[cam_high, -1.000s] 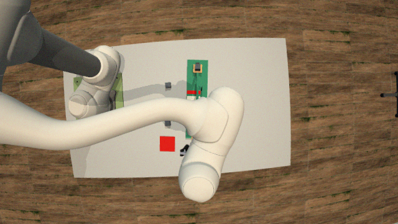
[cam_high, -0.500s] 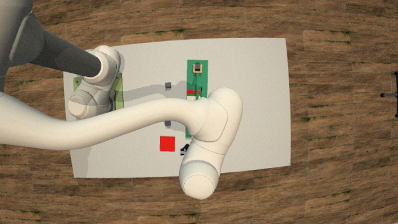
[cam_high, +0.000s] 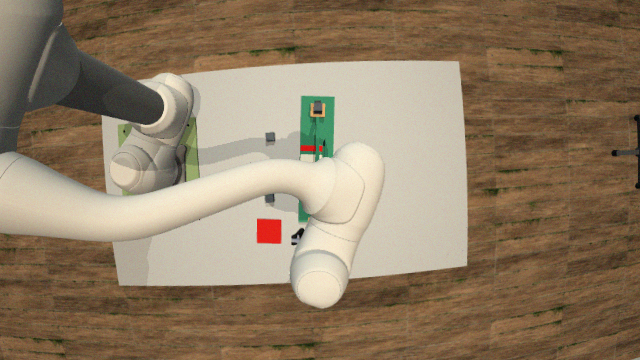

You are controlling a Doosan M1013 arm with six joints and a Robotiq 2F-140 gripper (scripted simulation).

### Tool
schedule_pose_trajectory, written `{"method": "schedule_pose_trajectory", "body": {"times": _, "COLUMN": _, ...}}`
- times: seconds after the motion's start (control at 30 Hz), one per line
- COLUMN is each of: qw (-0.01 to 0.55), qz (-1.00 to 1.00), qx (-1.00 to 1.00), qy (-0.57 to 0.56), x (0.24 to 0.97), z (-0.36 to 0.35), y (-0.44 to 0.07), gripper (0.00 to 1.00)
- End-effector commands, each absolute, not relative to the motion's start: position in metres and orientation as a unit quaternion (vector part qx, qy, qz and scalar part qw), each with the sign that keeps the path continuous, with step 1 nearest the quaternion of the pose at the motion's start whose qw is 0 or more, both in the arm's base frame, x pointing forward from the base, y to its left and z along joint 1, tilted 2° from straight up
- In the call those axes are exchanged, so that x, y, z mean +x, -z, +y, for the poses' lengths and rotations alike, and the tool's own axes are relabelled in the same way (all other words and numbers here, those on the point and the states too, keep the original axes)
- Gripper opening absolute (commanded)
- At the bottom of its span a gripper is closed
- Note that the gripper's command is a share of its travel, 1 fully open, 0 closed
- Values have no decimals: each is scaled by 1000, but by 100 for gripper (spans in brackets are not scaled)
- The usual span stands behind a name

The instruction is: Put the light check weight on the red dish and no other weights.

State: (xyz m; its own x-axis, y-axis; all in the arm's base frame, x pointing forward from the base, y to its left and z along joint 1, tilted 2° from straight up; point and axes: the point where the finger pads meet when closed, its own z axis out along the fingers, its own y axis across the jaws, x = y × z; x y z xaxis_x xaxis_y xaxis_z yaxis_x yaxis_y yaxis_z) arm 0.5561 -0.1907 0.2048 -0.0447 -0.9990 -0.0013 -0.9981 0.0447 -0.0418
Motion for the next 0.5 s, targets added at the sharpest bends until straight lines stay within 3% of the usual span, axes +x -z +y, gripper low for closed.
{"method": "schedule_pose_trajectory", "body": {"times": 0.0, "qw": 15, "qz": 723, "qx": -691, "qy": 15, "x": 557, "z": -191, "y": -197, "gripper": 24}}
{"method": "schedule_pose_trajectory", "body": {"times": 0.47, "qw": 15, "qz": 723, "qx": -691, "qy": 15, "x": 557, "z": -191, "y": -192, "gripper": 24}}
